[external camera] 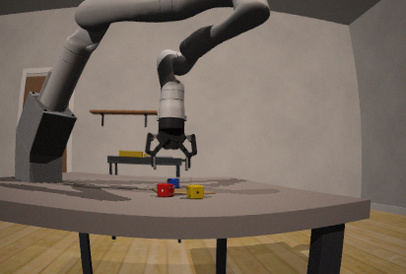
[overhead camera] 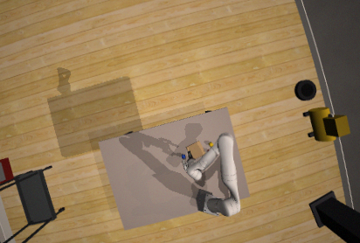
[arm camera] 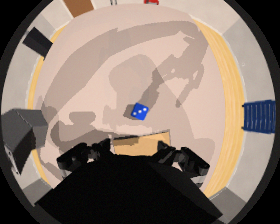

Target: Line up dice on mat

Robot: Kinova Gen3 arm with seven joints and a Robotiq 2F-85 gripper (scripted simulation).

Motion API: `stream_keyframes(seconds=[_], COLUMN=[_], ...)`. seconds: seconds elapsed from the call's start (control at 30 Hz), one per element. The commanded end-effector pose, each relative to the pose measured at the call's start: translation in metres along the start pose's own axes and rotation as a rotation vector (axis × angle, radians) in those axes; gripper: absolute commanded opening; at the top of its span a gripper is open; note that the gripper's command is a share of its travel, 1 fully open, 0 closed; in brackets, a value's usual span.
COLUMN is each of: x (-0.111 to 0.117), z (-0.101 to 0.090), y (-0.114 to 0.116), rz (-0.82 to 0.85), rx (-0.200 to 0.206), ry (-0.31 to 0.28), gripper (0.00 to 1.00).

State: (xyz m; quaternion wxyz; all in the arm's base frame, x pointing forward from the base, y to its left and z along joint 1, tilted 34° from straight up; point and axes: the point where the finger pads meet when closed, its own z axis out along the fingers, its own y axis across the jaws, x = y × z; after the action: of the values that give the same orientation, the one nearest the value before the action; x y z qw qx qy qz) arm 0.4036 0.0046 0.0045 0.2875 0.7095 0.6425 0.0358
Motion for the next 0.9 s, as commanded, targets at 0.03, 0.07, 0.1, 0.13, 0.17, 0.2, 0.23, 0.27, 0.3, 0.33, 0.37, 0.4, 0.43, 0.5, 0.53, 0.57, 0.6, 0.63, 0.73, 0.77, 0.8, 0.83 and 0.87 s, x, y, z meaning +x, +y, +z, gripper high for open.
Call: stream_keyframes(seconds=[0.03,0.07,0.1,0.13,0.17,0.2,0.23,0.27,0.3,0.33,0.37,0.4,0.43,0.5,0.53,0.57,0.6,0.63,0.73,0.77,0.8,0.83,0.87], x=[0.0,0.0,0.0,0.0,0.0,0.0,0.0,0.0,0.0,0.0,0.0,0.0,0.0,0.0,0.0,0.0,0.0,0.0,0.0,0.0,0.001,0.001,0.001], z=[-0.013,-0.017,-0.021,-0.026,-0.03,-0.035,-0.041,-0.046,-0.051,-0.056,-0.061,-0.061,-0.061,-0.071,-0.075,-0.079,-0.083,-0.086,-0.094,-0.096,-0.097,-0.098,-0.099], y=[0.001,0.001,0.001,0.001,0.001,0.001,0.001,0.001,0.0,0.0,0.0,0.0,0.0,0.0,0.0,0.0,0.0,0.0,0.0,0.0,0.0,0.0,0.0], rz=[0.002,0.002,0.002,0.002,0.002,0.002,-0.001,-0.01,-0.013,-0.013,-0.013,-0.013,-0.013,-0.012,-0.013,-0.013,-0.013,-0.013,-0.012,-0.012,-0.012,-0.011,-0.011], rx=[-0.006,-0.006,-0.006,-0.006,-0.006,-0.006,-0.006,-0.006,-0.006,-0.006,-0.006,-0.006,-0.006,-0.006,-0.006,-0.006,-0.006,-0.006,-0.007,-0.007,-0.007,-0.007,-0.007], ry=[0.0,0.0,0.0,0.0,0.0,0.0,0.0,0.0,0.0,0.0,0.0,0.0,0.0,0.0,0.0,0.0,0.0,0.0,0.0,0.0,0.0,0.001,0.001], gripper=[1.0,1.0,1.0,1.0,1.0,1.0,1.0,1.0,1.0,1.0,1.0,1.0,1.0,1.0,1.0,1.0,1.0,1.0,1.0,1.0,1.0,1.0,1.0])
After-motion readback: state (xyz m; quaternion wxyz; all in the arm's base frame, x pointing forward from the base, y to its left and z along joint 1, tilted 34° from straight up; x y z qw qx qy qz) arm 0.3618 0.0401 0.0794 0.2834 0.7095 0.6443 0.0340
